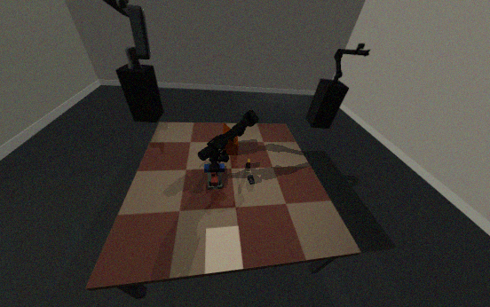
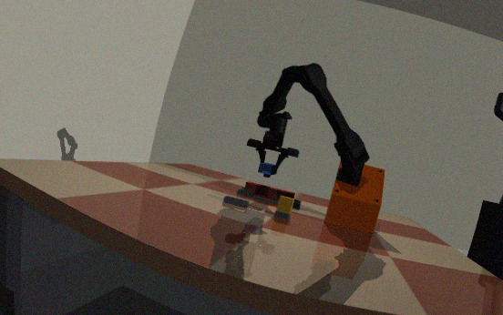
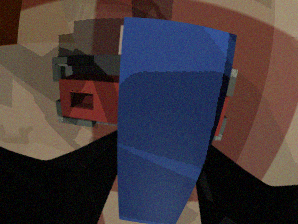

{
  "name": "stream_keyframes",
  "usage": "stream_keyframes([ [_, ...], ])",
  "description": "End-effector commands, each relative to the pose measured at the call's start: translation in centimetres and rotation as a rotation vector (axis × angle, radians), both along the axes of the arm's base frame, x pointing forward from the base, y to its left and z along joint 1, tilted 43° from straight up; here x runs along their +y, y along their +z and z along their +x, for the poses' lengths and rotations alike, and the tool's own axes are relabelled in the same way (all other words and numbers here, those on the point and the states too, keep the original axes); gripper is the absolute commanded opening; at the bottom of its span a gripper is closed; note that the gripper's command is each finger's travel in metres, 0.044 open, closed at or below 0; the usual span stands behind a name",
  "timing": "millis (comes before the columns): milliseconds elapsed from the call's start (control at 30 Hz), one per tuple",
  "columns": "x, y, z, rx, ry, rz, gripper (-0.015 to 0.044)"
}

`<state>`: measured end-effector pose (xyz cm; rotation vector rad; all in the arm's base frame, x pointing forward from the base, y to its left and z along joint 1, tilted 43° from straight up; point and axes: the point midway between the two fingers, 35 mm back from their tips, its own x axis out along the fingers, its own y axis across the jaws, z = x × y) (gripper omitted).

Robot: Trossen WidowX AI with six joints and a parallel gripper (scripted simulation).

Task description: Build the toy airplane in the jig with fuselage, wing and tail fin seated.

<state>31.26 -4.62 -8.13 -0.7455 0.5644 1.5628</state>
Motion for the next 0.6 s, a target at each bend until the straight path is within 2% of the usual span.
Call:
stream_keyframes([
  [0,-0.18,-0.04,0.01,-0.005,0.002,-0.004,0.0195],
  [567,0.13,-0.63,0.05,-0.005,0.002,-0.004,0.0195],
])
